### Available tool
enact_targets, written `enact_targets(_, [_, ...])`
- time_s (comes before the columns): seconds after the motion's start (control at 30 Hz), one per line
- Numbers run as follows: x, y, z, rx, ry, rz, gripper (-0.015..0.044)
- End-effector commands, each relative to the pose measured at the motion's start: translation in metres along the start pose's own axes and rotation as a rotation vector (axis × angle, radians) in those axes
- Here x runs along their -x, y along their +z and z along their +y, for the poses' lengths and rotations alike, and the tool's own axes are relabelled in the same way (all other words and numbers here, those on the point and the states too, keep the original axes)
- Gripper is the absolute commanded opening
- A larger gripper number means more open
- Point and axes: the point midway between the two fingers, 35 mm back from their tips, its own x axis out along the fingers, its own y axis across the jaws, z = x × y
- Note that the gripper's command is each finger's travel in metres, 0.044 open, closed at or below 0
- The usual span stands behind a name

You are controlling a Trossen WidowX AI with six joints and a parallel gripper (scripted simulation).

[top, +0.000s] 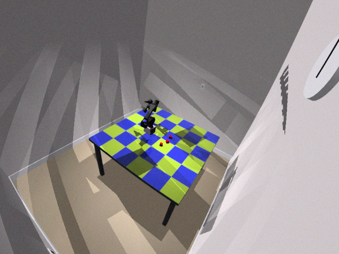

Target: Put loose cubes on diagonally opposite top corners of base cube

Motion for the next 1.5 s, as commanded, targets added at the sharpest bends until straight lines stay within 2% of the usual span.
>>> enact_targets(0.0, [0.0,0.001,0.001,0.004,0.004,-0.006,0.0374])
enact_targets(0.13, [0.002,0.019,0.024,0.083,0.07,-0.124,0.0269])
enact_targets(0.4, [0.024,0.065,0.073,0.253,0.159,-0.431,0.0265])
enact_targets(0.7, [0.077,0.118,0.11,0.392,0.137,-0.782,0.0265])
enact_targets(1.1, [0.178,0.177,0.118,0.47,-0.076,-1.177,0.0265])
enact_targets(1.47, [0.28,0.205,0.076,0.432,-0.394,-1.379,0.0265])
